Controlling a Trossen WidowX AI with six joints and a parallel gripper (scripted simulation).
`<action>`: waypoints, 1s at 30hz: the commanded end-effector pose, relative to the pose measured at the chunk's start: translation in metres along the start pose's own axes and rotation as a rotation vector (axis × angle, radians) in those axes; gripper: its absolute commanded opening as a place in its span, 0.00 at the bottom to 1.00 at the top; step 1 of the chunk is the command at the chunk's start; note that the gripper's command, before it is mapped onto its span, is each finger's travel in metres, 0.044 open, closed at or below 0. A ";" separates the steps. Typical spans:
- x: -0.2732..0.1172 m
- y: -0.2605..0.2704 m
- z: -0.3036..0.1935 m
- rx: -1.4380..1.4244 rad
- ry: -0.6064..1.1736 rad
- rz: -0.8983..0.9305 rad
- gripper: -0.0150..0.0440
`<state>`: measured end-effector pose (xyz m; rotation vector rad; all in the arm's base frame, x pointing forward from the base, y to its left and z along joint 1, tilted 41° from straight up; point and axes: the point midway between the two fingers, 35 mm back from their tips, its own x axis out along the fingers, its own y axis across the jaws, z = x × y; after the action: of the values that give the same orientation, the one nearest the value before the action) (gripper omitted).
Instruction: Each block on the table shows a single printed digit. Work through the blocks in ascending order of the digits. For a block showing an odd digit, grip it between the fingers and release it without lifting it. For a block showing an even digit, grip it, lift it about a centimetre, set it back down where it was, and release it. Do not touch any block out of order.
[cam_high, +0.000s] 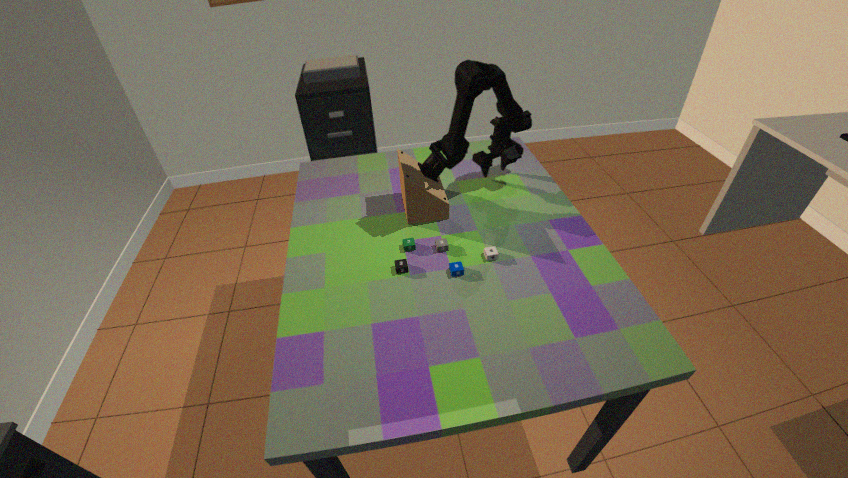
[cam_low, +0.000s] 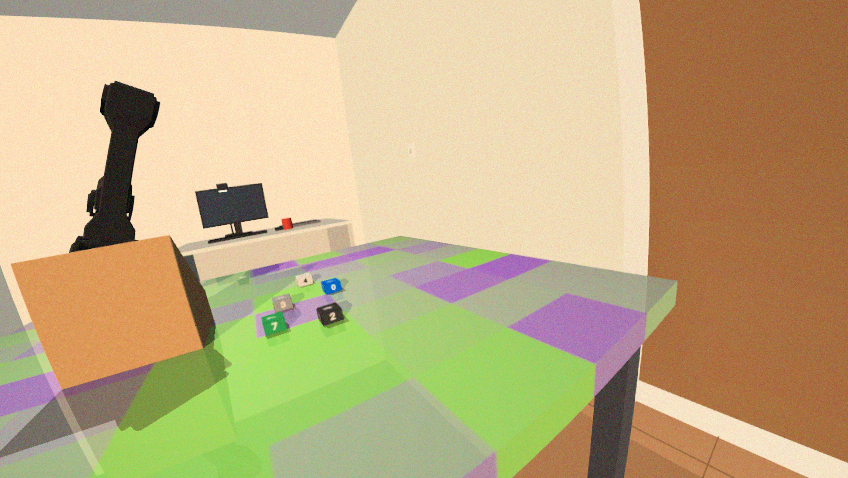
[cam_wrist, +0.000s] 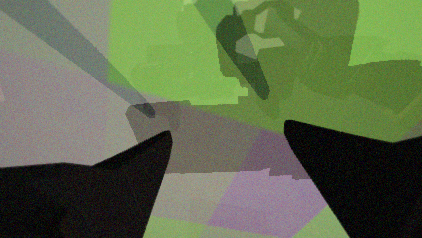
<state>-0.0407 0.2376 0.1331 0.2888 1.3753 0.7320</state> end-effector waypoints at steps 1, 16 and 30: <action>-0.001 0.001 0.001 0.005 -0.003 0.002 0.93; -0.016 0.001 0.124 0.054 -0.231 -0.071 0.93; -0.033 -0.096 0.228 0.000 -0.215 -0.355 0.93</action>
<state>0.1769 0.2175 0.1624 0.1738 1.1366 0.4442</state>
